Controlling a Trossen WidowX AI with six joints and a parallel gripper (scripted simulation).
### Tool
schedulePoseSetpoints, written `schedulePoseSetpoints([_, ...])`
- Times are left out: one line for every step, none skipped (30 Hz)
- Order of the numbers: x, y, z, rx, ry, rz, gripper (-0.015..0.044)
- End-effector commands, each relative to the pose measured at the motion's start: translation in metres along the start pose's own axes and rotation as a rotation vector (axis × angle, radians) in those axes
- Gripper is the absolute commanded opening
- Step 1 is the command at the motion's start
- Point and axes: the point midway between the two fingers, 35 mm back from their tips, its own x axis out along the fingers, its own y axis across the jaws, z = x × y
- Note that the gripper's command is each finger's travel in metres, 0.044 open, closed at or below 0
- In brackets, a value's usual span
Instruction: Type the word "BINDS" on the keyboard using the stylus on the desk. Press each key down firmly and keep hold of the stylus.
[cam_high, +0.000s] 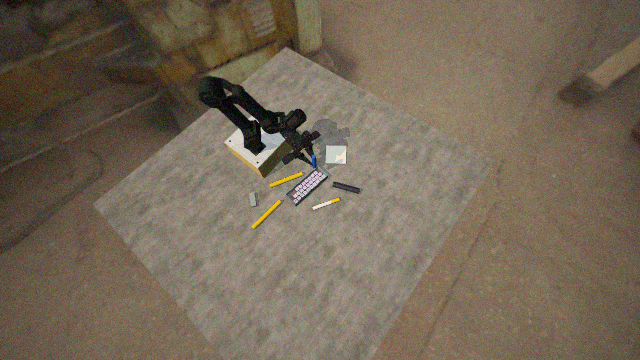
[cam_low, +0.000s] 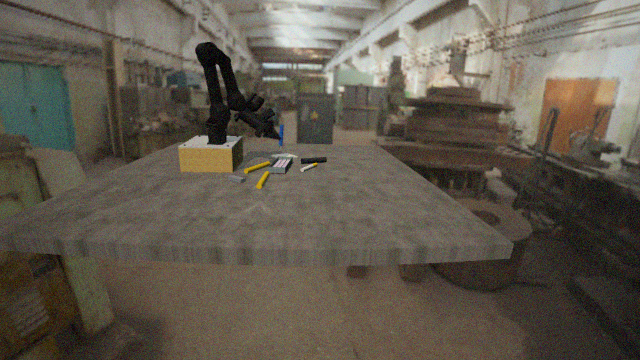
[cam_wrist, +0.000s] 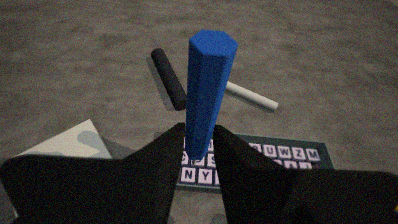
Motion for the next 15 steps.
schedulePoseSetpoints([-0.0076,0.0033,0.0059,0.026,-0.044,-0.024,0.0])
schedulePoseSetpoints([-0.0088,0.0036,0.0065,0.028,-0.05,-0.028,0.0])
schedulePoseSetpoints([-0.0091,0.0037,0.0066,0.029,-0.052,-0.028,0.0])
schedulePoseSetpoints([-0.0091,0.0037,0.0066,0.029,-0.052,-0.028,0.0])
schedulePoseSetpoints([-0.0091,0.0037,0.0066,0.029,-0.052,-0.028,0.0])
schedulePoseSetpoints([-0.0091,0.0037,0.0066,0.029,-0.052,-0.028,0.0])
schedulePoseSetpoints([-0.0091,0.0037,0.0066,0.029,-0.052,-0.028,0.0])
schedulePoseSetpoints([-0.0091,0.0037,0.0066,0.029,-0.052,-0.028,0.0])
schedulePoseSetpoints([-0.0091,0.0037,0.0066,0.029,-0.052,-0.028,0.0])
schedulePoseSetpoints([-0.0091,0.0037,0.0066,0.029,-0.052,-0.028,0.0])
schedulePoseSetpoints([-0.0091,0.0037,0.0066,0.029,-0.052,-0.028,0.0])
schedulePoseSetpoints([-0.0091,0.0037,0.0066,0.029,-0.052,-0.028,0.0])
schedulePoseSetpoints([-0.0089,0.0037,0.0063,0.029,-0.052,-0.029,0.0])
schedulePoseSetpoints([-0.0086,0.0037,0.0058,0.029,-0.052,-0.029,0.0])
schedulePoseSetpoints([-0.0081,0.0037,0.005,0.029,-0.052,-0.029,0.0])
